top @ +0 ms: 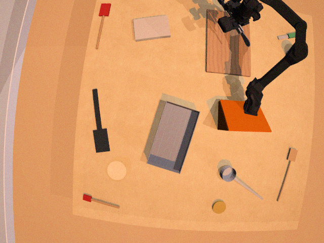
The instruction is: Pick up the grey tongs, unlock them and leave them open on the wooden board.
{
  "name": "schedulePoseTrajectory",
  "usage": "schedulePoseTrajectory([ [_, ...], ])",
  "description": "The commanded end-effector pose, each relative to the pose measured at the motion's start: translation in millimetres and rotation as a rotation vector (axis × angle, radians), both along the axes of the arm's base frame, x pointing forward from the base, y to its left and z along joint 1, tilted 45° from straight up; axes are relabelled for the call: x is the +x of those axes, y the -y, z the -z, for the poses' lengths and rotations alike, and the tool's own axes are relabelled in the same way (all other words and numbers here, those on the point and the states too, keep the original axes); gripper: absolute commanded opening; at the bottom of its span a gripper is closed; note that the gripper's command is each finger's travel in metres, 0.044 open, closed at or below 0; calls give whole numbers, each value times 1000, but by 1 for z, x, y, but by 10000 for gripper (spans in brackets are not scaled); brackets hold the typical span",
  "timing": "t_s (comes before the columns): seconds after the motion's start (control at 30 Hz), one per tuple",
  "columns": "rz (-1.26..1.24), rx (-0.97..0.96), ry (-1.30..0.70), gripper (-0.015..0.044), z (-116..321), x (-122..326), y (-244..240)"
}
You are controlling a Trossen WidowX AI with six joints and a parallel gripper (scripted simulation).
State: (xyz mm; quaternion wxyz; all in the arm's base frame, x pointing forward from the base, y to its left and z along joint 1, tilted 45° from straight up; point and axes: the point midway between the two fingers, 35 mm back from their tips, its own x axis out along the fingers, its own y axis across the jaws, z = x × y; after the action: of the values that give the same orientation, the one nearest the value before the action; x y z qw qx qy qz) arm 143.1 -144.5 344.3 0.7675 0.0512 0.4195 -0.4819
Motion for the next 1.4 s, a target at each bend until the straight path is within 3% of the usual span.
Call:
schedulePoseTrajectory([
  [0.0, -6, -2, 1, -150, 0, -1, 0],
  [0.67, -108, -89, 242, -150, 14, 3, 4],
  [1.37, -241, -324, 466, -150, 18, 2, 6],
])
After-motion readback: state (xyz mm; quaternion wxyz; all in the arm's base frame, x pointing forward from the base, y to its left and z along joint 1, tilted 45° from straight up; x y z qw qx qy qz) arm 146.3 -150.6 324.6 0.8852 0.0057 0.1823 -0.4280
